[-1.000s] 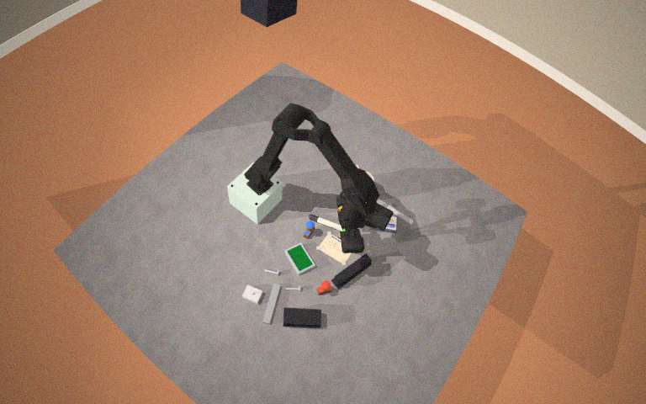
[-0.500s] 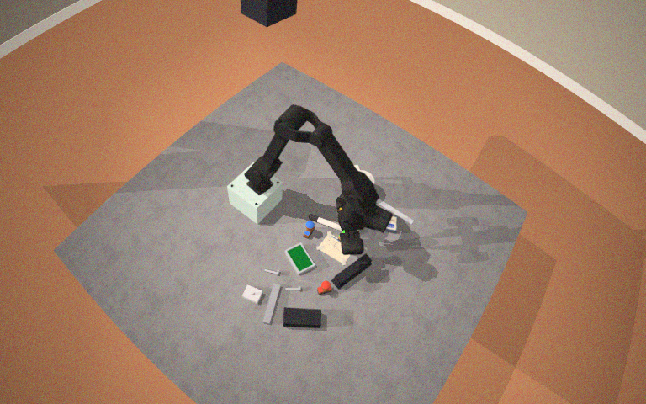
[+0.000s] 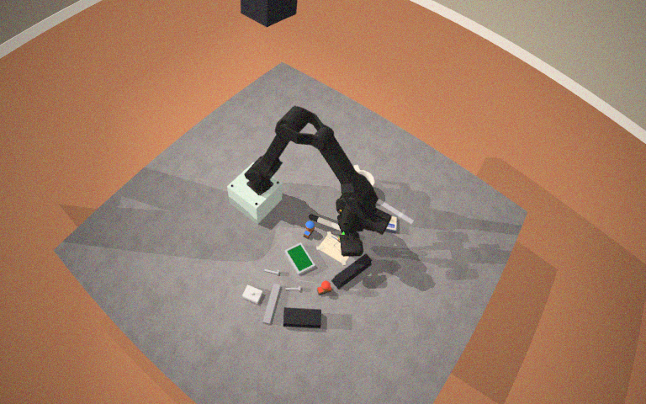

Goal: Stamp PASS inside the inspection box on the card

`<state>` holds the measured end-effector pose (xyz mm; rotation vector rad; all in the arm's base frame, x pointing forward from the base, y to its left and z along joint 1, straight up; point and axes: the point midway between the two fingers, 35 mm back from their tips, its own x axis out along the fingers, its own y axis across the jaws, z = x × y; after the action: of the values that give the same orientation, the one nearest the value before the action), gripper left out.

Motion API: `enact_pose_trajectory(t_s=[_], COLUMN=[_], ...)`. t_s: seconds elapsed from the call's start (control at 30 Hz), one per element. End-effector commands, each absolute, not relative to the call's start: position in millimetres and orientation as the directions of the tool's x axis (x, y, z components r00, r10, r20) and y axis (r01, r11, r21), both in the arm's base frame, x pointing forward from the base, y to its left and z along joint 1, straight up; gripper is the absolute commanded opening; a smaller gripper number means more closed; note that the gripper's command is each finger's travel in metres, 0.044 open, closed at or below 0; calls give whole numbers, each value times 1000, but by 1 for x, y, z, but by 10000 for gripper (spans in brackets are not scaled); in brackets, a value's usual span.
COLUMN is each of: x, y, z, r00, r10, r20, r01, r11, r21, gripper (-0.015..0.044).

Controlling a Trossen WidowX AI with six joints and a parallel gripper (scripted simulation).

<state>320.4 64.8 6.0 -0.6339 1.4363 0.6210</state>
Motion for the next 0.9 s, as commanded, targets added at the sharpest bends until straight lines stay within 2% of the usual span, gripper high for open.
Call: enact_pose_trajectory(t_s=[0.0,0.87], x=[319,319], y=[65,65], z=[0,-17], r00=[32,31], r10=[10,11], r20=[-999,-999], r01=[-725,-725], r11=[689,689], r21=[-16,-15], gripper=[0,0])
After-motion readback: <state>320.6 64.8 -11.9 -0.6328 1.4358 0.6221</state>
